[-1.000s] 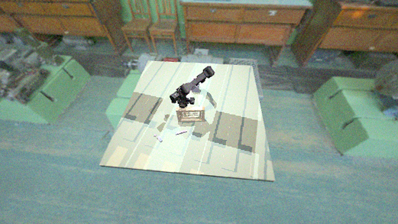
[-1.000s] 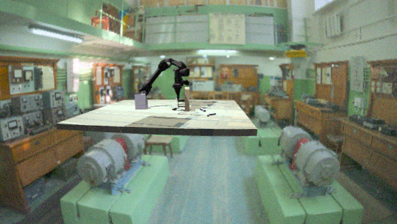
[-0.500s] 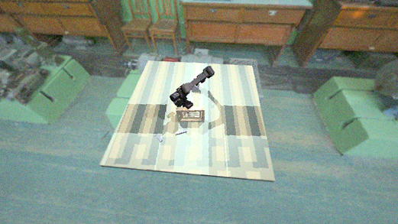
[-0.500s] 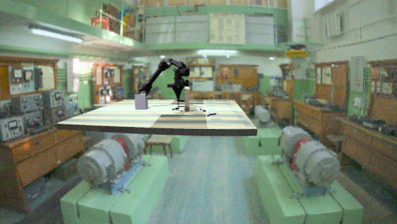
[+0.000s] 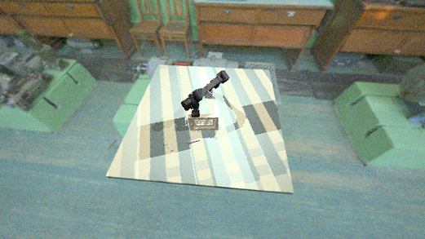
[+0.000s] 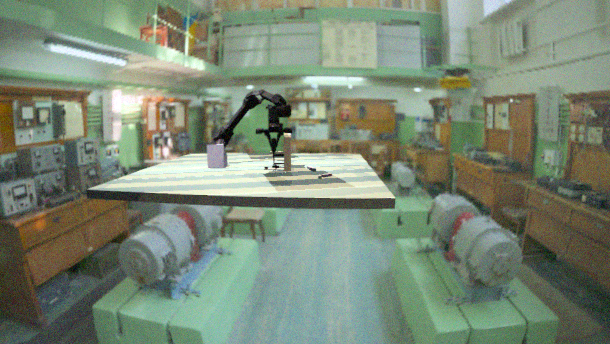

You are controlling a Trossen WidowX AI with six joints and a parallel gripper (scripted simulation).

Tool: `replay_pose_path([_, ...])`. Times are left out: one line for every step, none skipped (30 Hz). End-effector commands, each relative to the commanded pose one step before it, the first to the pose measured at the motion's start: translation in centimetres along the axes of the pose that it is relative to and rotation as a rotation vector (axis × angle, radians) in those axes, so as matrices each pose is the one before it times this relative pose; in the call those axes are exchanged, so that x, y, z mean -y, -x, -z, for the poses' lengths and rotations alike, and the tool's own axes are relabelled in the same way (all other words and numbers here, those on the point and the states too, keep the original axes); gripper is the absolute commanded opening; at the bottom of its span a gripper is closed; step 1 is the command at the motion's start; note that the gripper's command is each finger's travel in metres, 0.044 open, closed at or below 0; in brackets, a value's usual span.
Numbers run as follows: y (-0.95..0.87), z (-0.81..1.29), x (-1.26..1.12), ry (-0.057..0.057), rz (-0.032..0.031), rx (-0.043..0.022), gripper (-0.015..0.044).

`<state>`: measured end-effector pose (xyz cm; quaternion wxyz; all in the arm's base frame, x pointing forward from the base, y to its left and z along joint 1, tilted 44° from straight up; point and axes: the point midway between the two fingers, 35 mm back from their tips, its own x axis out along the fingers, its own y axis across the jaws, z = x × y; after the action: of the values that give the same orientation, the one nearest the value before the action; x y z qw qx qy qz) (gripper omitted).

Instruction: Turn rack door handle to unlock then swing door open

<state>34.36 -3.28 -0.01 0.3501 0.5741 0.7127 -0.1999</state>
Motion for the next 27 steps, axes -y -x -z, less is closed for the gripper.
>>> replay_pose_path([-0.074, 0.039, -0.022, -0.207, -0.00139, -0.00179, 0.0019])
replay_pose_path([0.0, 0.0, 0.0, -0.0493, 0.00001, -0.00001, 0.0019])
replay_pose_path([0.0, 0.0, 0.0, -0.0493, 0.00001, -0.00001, 0.0019])
replay_pose_path([0.0, 0.0, 0.0, -0.0405, 0.00001, -0.00001, 0.0019])
replay_pose_path([0.0, 0.0, 0.0, -0.0243, 0.0, 0.0, 0.0019])
replay_pose_path([0.0, 0.0, 0.0, -0.0081, 0.0, 0.0, 0.0019])
replay_pose_path([0.0, 0.0, 0.0, 0.0, 0.0, 0.0, 0.0019])
replay_pose_path([0.0, 0.0, 0.0, 0.0, 0.0, 0.0, 0.0019])
replay_pose_path([0.0, 0.0, 0.0, 0.0, 0.0, 0.0, 0.0019])
replay_pose_path([0.0, 0.0, 0.0, 0.0, 0.0, 0.0, 0.0019])
replay_pose_path([0.0, 0.0, 0.0, 0.0, 0.0, 0.0, 0.0019])
replay_pose_path([0.0, 0.0, 0.0, 0.0, 0.0, 0.0, 0.0019])
replay_pose_path([0.0, 0.0, 0.0, 0.0, 0.0, 0.0, 0.0019])
replay_pose_path([0.0, 0.0, 0.0, 0.0, 0.0, 0.0, 0.0019])
replay_pose_path([0.0, 0.0, 0.0, 0.0, 0.0, 0.0, 0.0019])
replay_pose_path([0.0, 0.0, 0.0, 0.0, 0.0, 0.0, 0.0046])
replay_pose_path([0.0, 0.0, 0.0, 0.0, 0.0, 0.0, 0.0072])
replay_pose_path([0.0, 0.0, 0.0, 0.0, 0.0, 0.0, 0.0098])
replay_pose_path([0.0, 0.0, 0.0, 0.0, 0.0, 0.0, 0.0124])
replay_pose_path([0.0, 0.0, 0.0, 0.0, 0.0, 0.0, 0.0151])
replay_pose_path([0.0, 0.0, 0.0, 0.0, 0.0, 0.0, 0.0177])
replay_pose_path([0.0, 0.0, 0.0, 0.0, 0.0, 0.0, 0.0203])
replay_pose_path([0.0, 0.0, 0.0, 0.0, 0.0, 0.0, 0.0229])
replay_pose_path([0.0, 0.0, 0.0, 0.0, 0.0, 0.0, 0.0256])
replay_pose_path([0.0, 0.0, 0.0, 0.0, 0.0, 0.0, 0.0282])
replay_pose_path([0.0, 0.0, 0.0, 0.0, 0.0, 0.0, 0.0292])
replay_pose_path([0.0, 0.0, 0.0, 0.0082, 0.0, 0.0, 0.0292])
